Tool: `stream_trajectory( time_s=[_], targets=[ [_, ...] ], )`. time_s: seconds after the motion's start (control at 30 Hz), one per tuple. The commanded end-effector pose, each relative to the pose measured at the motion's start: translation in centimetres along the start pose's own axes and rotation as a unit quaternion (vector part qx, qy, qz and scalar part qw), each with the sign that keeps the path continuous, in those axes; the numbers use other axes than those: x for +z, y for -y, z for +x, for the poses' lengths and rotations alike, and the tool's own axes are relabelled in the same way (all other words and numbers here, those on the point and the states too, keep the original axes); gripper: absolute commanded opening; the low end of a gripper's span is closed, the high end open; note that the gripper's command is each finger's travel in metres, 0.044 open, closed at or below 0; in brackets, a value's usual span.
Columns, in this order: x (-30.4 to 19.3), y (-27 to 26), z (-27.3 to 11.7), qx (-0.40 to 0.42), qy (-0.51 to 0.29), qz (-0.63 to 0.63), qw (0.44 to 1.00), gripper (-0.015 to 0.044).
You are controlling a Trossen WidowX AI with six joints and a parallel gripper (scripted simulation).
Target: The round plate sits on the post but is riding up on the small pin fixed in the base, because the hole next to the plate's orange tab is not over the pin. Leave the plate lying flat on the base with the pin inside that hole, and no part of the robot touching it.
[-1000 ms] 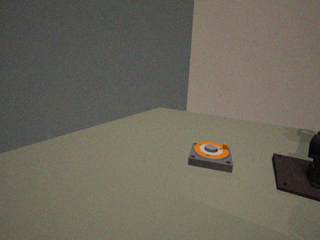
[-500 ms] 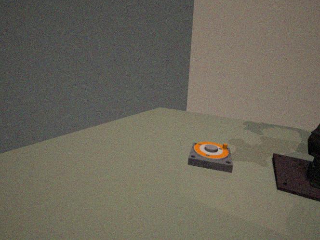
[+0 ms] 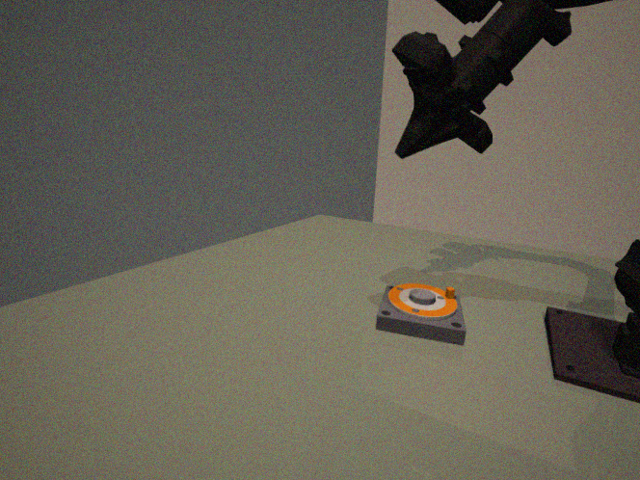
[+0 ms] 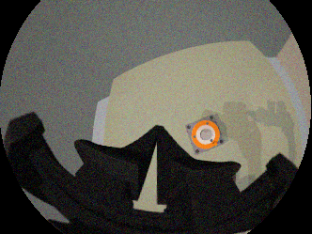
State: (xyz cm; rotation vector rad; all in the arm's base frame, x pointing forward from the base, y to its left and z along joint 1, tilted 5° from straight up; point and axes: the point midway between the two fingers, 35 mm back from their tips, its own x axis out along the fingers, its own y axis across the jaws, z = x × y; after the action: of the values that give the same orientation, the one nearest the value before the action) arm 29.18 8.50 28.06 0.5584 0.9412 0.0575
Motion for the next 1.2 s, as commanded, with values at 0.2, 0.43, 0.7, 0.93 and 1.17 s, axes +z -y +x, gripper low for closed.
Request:
stream_trajectory(
  time_s=[0.2, 0.43, 0.7, 0.93, 1.17],
  targets=[
    [-4.3, 13.9, 6.1, -0.157, -0.201, -0.14, 0.957, 0.0],
    [-7.2, 17.5, 6.5, -0.164, -0.289, -0.174, 0.927, 0.0],
    [-8.4, 18.3, 8.4, -0.164, -0.289, -0.174, 0.927, 0.0],
    [-9.7, 19.2, 10.3, -0.164, -0.289, -0.174, 0.927, 0.0],
    [-9.3, 19.7, 10.3, -0.164, -0.289, -0.174, 0.927, 0.0]
  ],
)
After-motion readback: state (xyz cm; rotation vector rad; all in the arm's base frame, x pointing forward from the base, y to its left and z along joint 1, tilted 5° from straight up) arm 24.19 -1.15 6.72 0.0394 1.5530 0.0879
